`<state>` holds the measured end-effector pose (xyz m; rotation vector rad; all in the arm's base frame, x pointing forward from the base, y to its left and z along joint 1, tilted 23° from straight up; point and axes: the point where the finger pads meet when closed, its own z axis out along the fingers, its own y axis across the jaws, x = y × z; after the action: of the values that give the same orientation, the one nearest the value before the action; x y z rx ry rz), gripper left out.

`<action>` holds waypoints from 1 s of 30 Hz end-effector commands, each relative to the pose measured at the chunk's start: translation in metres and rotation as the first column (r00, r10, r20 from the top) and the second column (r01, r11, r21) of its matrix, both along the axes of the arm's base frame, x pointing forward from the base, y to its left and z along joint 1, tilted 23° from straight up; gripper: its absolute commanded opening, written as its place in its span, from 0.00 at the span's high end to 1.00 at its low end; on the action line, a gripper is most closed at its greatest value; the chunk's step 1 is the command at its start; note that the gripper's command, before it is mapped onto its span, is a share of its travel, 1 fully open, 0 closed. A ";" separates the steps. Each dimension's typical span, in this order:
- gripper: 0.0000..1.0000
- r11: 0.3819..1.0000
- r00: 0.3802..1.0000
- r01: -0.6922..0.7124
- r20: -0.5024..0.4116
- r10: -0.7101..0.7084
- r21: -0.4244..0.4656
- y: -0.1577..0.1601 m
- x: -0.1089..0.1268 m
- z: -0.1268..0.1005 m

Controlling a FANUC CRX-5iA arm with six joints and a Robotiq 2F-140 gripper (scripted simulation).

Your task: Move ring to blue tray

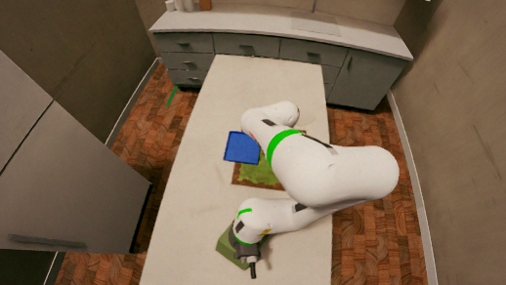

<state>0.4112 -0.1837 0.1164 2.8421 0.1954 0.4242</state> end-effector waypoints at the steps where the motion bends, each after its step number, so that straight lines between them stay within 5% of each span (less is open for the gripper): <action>1: 0.90 1.000 1.000 0.000 0.001 0.000 0.000 0.000 0.002 0.001; 30: 0.90 1.000 1.000 0.000 0.001 0.000 0.000 0.003 0.015 0.006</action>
<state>0.4261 -0.1808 0.1211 2.8421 0.1955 0.4241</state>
